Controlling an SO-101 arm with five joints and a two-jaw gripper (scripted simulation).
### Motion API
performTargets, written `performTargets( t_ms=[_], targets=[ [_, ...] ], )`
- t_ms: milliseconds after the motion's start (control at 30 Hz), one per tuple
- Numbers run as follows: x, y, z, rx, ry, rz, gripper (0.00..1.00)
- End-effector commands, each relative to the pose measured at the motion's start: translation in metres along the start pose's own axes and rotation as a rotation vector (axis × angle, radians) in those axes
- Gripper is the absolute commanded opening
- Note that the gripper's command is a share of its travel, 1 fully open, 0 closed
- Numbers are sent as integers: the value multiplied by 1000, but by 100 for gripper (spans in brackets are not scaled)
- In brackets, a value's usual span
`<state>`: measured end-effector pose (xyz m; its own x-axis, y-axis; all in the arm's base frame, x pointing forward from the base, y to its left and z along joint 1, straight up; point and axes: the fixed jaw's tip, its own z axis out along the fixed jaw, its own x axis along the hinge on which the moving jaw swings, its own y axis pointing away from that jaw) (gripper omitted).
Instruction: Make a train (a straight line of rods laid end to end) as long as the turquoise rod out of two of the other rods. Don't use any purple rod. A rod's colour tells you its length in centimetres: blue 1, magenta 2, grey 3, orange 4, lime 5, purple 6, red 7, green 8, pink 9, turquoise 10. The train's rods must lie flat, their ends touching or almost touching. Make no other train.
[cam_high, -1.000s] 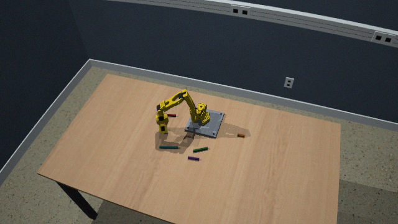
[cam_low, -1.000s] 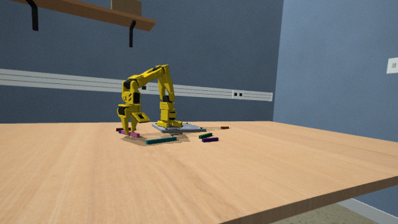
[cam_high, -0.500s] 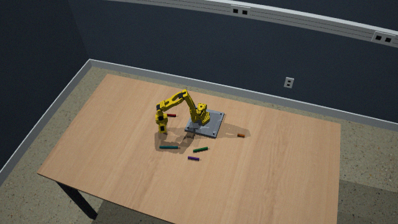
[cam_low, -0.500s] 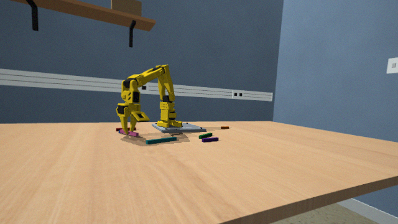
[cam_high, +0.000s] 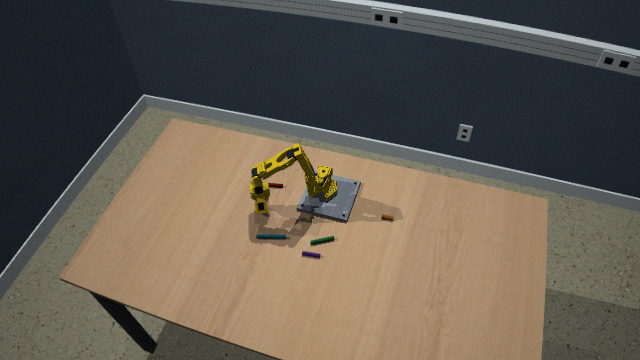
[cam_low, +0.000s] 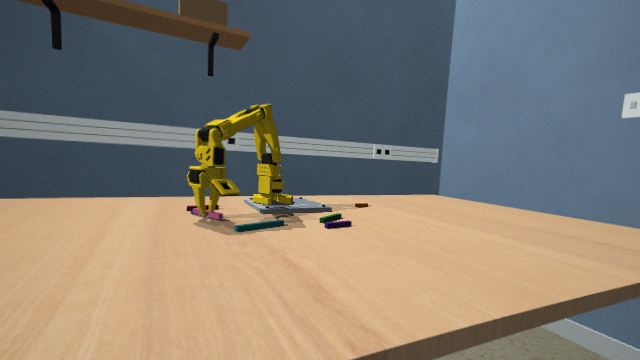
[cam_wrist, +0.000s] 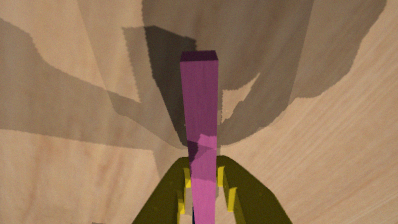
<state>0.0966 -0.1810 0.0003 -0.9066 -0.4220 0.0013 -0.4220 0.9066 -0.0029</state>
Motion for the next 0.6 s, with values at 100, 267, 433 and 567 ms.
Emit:
performTargets(
  t_ms=[100,267,433,567],
  targets=[
    [1,-1,0,-1,-1,-4,6],
    [1,-1,0,-1,-1,-4,6],
    [1,-1,0,-1,-1,-4,7],
    [1,-1,0,-1,-1,-4,9]
  ],
)
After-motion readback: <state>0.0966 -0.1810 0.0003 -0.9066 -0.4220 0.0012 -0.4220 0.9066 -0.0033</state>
